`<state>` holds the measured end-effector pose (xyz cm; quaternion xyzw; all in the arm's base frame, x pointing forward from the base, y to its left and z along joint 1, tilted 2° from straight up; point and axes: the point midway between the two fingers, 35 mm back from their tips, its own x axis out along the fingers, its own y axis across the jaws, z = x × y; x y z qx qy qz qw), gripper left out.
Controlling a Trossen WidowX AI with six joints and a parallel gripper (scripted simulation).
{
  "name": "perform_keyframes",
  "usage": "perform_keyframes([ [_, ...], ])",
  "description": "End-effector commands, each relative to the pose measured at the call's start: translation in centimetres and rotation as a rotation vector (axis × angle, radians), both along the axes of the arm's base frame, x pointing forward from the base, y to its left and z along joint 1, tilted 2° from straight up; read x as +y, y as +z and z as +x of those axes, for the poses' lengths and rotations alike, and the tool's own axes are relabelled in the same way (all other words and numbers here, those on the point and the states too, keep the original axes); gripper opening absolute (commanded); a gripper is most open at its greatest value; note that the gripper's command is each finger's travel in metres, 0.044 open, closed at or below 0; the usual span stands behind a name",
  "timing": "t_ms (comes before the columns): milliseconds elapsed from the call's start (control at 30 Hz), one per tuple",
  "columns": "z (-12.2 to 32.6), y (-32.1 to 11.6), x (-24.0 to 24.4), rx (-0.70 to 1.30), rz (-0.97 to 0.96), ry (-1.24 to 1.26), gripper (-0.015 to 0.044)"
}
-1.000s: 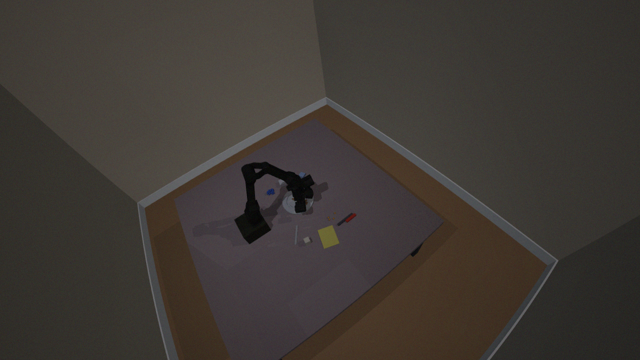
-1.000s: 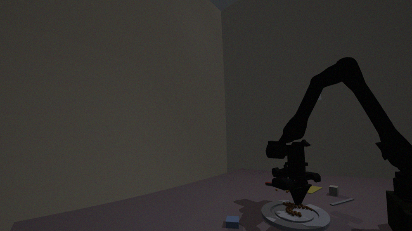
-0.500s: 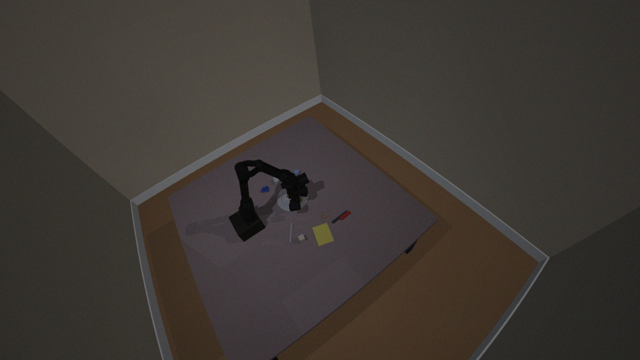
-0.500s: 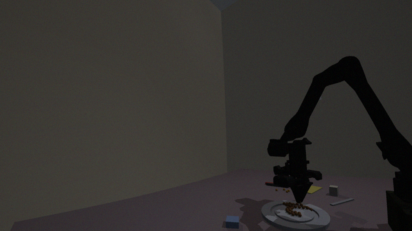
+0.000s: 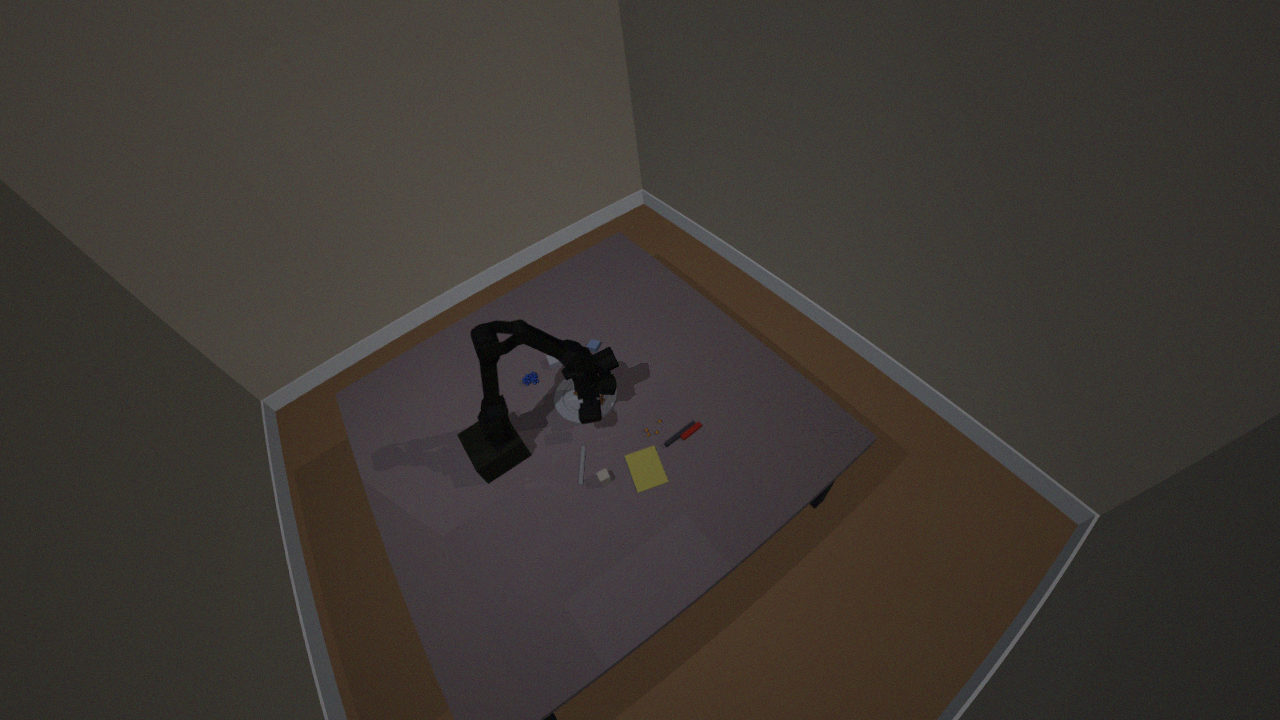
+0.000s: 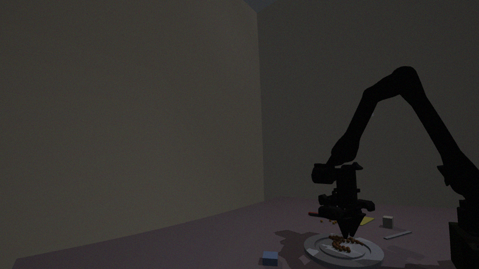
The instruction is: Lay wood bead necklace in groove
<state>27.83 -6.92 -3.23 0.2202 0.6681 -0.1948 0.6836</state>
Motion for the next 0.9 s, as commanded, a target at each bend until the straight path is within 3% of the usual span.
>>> perform_keyframes([
  [0,0.00,0.03,0.00,0.000,0.000,0.000,0.0210],
  [300,-0.06,0.15,0.01,0.002,0.001,0.000,0.0440],
  [867,-0.06,0.15,0.01,0.002,0.001,0.000,0.0440],
])
